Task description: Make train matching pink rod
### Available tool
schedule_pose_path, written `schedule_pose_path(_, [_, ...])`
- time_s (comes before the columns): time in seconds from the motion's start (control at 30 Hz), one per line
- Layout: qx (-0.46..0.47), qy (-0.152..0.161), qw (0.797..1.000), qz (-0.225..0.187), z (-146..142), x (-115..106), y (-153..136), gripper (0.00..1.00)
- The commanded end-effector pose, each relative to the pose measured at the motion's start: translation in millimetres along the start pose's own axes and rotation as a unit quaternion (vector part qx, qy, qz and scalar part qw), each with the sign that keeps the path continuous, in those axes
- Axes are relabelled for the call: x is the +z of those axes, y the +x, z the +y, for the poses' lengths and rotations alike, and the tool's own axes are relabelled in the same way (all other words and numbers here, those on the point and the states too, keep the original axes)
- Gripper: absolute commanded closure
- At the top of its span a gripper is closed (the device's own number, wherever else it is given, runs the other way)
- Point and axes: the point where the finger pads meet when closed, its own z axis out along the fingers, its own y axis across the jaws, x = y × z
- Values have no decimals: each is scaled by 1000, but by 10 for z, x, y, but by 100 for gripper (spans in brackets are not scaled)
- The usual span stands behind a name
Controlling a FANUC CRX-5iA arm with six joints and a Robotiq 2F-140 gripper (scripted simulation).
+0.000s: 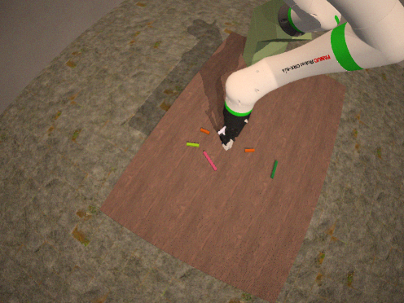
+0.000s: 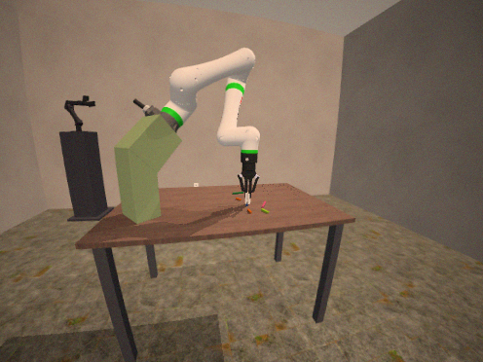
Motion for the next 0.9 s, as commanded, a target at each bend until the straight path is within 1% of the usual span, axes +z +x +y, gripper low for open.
schedule_pose_path(0.0, [0,0,1000,0,2,33,-1,97])
schedule_pose_path(0.87, [0,0,1000,0,2,58,-1,97])
